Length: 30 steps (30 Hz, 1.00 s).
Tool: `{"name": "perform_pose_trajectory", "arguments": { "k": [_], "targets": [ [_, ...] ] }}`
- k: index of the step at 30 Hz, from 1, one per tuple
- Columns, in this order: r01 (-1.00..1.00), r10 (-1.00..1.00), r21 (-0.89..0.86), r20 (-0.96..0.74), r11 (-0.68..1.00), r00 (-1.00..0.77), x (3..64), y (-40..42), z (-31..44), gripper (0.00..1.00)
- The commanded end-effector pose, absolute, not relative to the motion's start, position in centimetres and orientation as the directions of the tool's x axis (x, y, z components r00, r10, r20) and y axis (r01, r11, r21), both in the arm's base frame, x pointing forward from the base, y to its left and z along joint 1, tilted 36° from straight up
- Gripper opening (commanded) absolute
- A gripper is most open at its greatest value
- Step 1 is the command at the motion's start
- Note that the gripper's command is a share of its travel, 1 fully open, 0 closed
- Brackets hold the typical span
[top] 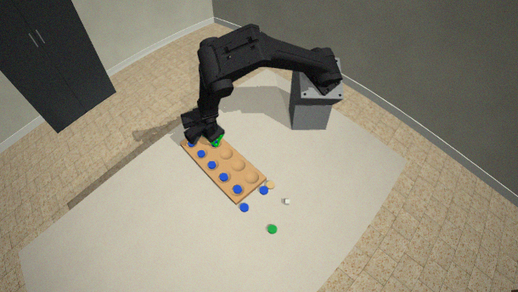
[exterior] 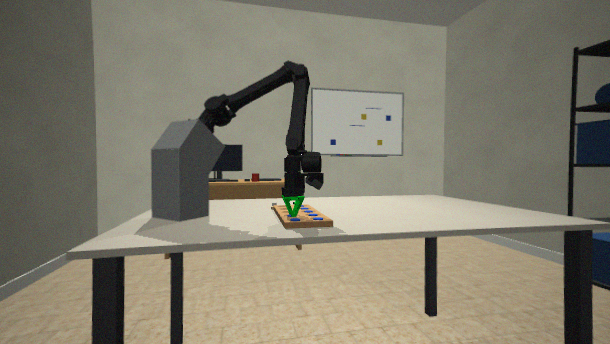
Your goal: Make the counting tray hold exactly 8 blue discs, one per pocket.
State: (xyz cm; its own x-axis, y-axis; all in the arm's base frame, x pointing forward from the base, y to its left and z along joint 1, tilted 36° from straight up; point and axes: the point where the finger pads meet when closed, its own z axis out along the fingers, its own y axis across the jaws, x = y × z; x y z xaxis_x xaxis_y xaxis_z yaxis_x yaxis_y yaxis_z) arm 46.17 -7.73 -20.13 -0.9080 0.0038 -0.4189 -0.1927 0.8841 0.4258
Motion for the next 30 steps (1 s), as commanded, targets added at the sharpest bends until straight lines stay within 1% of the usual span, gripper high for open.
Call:
{"name": "perform_pose_trajectory", "arguments": {
  "k": [1, 24, 30],
  "targets": [
    [-0.202, -0.006, 0.426, -0.418, 0.882, -0.908, 46.6, -7.0, -20.8, 0.37],
    [-0.202, -0.006, 0.426, -0.418, 0.882, -0.908, 46.6, -7.0, -20.8, 0.37],
    [-0.189, 0.010, 0.419, -0.429, 0.888, -0.903, 44.9, -10.3, -16.5, 0.37]
  ]
}}
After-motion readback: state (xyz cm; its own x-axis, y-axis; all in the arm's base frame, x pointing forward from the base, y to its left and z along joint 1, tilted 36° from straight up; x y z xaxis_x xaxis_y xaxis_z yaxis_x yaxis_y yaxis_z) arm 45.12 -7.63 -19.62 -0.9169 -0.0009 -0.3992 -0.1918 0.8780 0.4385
